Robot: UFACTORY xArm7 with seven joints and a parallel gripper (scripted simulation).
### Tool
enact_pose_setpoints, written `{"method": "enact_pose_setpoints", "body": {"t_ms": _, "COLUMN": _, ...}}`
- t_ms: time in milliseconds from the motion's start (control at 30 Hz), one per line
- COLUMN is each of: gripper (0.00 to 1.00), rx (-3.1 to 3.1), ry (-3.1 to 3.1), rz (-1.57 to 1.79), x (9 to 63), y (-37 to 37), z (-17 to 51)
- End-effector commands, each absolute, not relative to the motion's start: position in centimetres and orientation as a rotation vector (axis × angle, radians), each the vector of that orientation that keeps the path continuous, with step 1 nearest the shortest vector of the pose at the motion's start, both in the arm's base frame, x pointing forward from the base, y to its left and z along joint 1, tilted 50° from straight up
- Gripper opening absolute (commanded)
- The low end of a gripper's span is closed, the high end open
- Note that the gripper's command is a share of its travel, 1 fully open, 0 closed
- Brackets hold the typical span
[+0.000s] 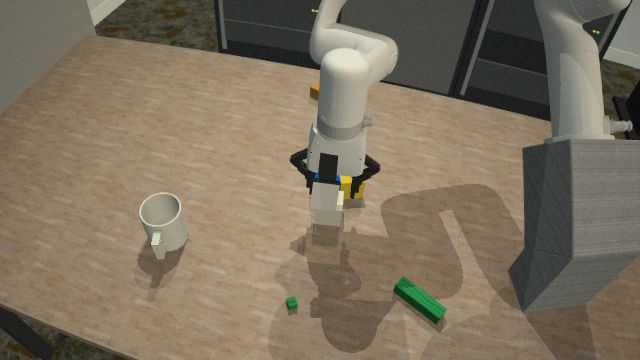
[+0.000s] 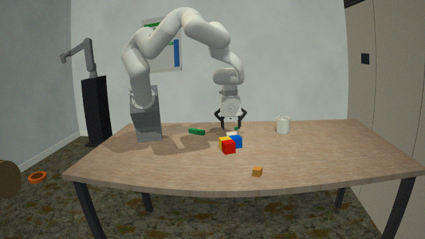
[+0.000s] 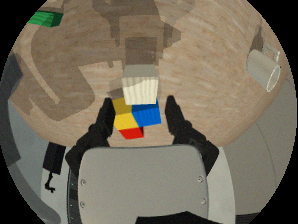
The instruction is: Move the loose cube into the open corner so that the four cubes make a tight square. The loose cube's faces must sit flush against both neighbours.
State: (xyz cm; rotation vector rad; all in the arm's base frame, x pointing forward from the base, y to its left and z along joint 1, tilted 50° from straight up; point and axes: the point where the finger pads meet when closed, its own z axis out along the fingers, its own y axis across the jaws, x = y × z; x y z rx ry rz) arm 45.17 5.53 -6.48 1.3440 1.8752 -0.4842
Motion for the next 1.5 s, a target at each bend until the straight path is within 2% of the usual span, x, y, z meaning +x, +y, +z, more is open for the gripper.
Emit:
{"method": "enact_pose_setpoints", "body": {"t_ms": 0, "gripper": 0.82, "rx": 1.342, "ry": 1.878, "rz": -0.479, "x": 45.37, "y": 5.47, "z": -6.76}}
{"method": "enact_pose_setpoints", "body": {"t_ms": 1467, "gripper": 0.82, "rx": 1.342, "ry": 1.878, "rz": -0.479, "x": 45.64, "y": 5.27, "z": -7.15}}
